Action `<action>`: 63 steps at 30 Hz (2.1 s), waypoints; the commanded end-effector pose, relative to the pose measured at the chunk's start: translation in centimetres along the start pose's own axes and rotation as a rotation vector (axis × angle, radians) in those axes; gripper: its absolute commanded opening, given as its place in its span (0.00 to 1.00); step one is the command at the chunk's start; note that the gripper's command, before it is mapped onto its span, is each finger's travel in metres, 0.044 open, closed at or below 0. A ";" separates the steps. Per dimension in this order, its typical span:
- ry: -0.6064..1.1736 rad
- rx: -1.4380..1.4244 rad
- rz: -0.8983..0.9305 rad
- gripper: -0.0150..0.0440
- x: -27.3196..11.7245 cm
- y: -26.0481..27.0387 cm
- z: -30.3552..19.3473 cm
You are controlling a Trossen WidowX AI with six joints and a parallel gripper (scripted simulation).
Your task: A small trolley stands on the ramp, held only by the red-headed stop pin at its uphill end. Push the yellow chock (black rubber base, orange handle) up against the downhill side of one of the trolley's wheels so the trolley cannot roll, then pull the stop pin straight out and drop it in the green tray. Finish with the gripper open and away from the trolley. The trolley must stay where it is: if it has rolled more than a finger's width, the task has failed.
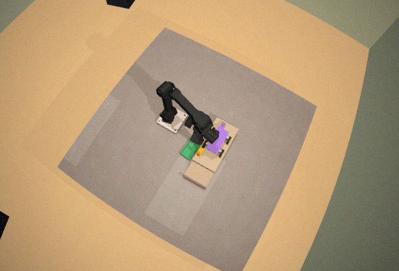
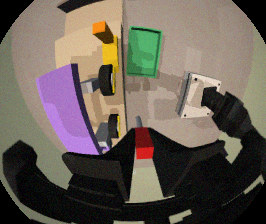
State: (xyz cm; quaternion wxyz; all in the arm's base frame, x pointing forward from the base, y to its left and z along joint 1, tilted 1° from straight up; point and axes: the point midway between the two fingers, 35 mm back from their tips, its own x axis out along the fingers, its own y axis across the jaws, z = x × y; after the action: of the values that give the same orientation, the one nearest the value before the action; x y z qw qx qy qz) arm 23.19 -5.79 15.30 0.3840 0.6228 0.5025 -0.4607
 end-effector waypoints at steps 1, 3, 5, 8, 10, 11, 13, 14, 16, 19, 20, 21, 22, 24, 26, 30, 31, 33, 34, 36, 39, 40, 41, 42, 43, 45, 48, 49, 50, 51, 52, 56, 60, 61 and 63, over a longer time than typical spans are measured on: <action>-0.004 -0.001 -0.003 0.25 -0.2 -0.1 1.6; -0.005 -0.001 -0.003 0.25 -0.3 -0.1 2.3; -0.005 -0.001 -0.003 0.25 -0.4 -0.1 3.1; -0.006 -0.001 -0.003 0.25 -0.5 -0.2 4.3; -0.007 -0.001 -0.003 0.25 -0.6 -0.2 5.1; -0.007 -0.001 -0.003 0.25 -0.6 -0.2 5.5; -0.008 -0.001 -0.003 0.25 -0.7 -0.3 6.2; -0.009 -0.001 -0.003 0.25 -0.8 -0.3 6.6; -0.009 -0.001 -0.003 0.25 -0.9 -0.3 7.4; -0.010 -0.001 -0.004 0.25 -1.0 -0.4 8.5; -0.011 -0.001 -0.004 0.25 -1.1 -0.4 8.9; -0.011 -0.001 -0.004 0.25 -1.1 -0.4 9.2; -0.011 -0.001 -0.004 0.25 -1.2 -0.5 9.4; -0.011 -0.001 -0.004 0.25 -1.2 -0.5 9.5; -0.012 0.004 -0.003 0.25 -1.2 -0.5 9.5; -0.029 0.098 0.005 0.25 -1.2 -0.5 9.4; -0.035 0.129 0.008 0.25 -1.2 -0.5 9.4; -0.046 0.191 0.014 0.25 -1.2 -0.5 9.3; -0.051 0.222 0.018 0.25 -1.2 -0.5 9.3; -0.061 0.284 0.026 0.25 -1.2 -0.6 9.3; -0.075 0.377 0.039 0.25 -1.1 -0.6 9.2; -0.079 0.408 0.044 0.25 -1.1 -0.6 9.2; -0.084 0.439 0.049 0.25 -1.1 -0.6 9.2; -0.088 0.470 0.054 0.25 -1.1 -0.6 9.2; -0.092 0.501 0.060 0.25 -1.1 -0.6 9.2; -0.099 0.563 0.071 0.25 -1.1 -0.6 9.1; -0.109 0.656 0.089 0.25 -1.1 -0.7 9.1; -0.112 0.687 0.096 0.25 -1.1 -0.7 9.0; -0.115 0.718 0.102 0.25 -1.1 -0.7 9.0; -0.118 0.749 0.109 0.25 -1.1 -0.7 9.0; -0.120 0.780 0.116 0.25 -1.1 -0.7 9.0; -0.135 0.893 0.128 0.25 -1.1 -0.7 8.9; -0.153 1.015 0.139 0.25 -1.1 -0.6 8.8; -0.158 1.046 0.142 0.25 -1.1 -0.6 8.8; -0.167 1.107 0.150 0.25 -1.0 -0.6 8.8</action>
State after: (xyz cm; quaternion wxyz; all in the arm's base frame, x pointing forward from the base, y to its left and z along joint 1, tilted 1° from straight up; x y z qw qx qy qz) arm 20.79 -14.24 13.83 0.0958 0.7270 0.1435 -0.6646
